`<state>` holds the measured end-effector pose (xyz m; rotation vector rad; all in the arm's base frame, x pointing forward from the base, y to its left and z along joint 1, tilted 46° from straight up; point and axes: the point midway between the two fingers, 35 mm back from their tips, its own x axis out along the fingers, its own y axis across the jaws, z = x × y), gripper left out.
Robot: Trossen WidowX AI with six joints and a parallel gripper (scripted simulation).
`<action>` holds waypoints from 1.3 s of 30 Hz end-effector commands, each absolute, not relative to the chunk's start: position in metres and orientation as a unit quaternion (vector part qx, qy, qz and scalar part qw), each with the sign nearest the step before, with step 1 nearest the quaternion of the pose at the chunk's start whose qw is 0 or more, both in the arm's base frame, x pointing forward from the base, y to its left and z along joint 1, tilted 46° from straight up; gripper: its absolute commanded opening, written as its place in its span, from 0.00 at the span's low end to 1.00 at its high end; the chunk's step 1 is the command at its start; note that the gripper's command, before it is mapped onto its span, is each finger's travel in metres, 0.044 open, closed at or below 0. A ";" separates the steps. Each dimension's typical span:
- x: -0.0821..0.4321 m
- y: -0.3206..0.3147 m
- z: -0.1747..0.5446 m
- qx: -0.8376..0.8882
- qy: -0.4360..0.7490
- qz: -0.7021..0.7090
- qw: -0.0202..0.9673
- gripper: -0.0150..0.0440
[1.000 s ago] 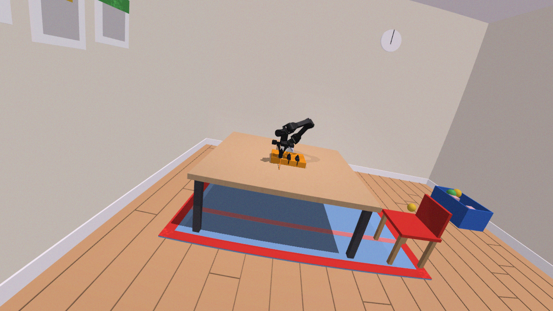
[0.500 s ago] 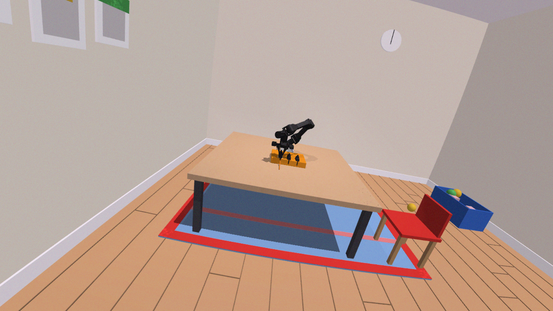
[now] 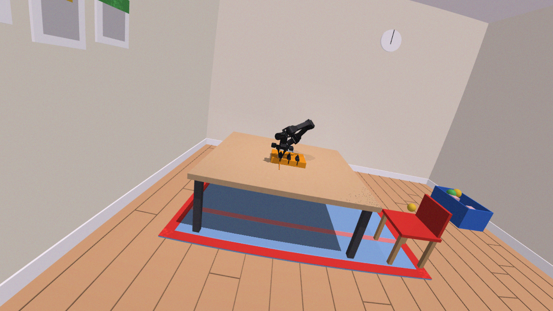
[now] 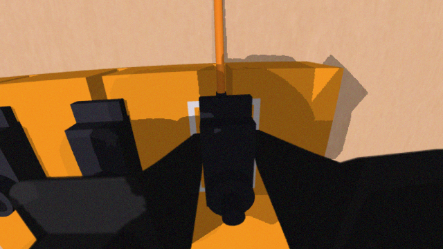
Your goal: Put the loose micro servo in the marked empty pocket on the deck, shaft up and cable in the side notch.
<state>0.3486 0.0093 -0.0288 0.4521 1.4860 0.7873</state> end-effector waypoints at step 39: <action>0.249 -0.079 0.029 0.202 0.655 0.342 0.643 1.00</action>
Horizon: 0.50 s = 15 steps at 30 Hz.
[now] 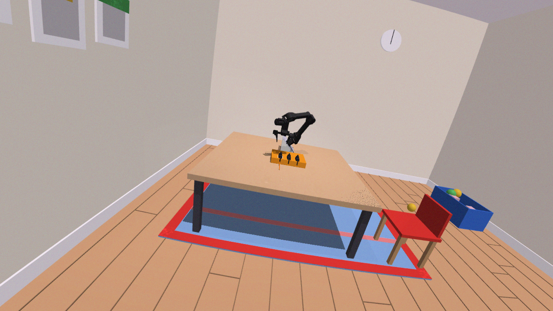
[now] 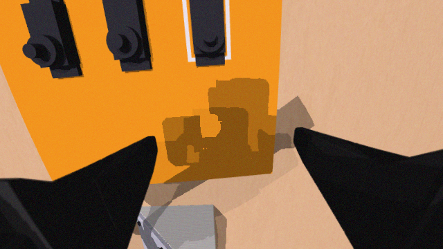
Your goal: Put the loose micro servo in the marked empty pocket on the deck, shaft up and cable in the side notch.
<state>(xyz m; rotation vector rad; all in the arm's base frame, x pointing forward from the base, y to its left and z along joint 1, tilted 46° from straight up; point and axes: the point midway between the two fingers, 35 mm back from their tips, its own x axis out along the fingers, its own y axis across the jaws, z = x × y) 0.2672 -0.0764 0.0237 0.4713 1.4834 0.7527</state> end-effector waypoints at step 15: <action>0.255 -0.112 0.064 0.205 0.654 0.338 0.645 1.00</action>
